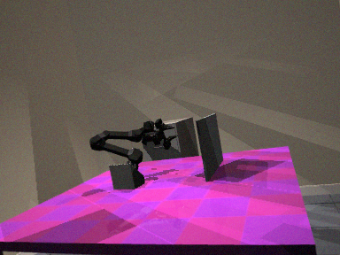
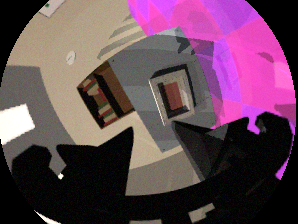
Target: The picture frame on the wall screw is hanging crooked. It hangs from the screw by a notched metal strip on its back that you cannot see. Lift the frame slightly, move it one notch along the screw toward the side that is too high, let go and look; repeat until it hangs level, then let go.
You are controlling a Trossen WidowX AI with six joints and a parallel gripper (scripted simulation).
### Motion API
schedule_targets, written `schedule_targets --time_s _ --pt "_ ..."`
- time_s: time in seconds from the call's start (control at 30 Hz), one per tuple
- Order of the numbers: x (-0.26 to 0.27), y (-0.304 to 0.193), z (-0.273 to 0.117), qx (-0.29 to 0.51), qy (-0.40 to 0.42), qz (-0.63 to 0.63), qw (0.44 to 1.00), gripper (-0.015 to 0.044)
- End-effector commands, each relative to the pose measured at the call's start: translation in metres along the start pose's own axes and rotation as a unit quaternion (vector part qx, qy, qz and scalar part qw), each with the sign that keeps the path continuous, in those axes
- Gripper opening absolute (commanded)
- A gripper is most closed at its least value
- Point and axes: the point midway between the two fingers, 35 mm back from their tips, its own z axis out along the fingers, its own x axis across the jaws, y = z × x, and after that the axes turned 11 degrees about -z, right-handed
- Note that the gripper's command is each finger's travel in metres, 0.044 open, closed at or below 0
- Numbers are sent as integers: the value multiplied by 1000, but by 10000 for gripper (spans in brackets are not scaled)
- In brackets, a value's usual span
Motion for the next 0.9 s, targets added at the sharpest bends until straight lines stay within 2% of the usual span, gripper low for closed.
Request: schedule_targets --time_s 0.0,0.13,0.87 --pt "-18 -2 23 2 -16 -57 998 260" --pt "-32 -3 43 12 -25 -109 994 260" --pt "-33 -5 51 12 -25 -111 993 260"
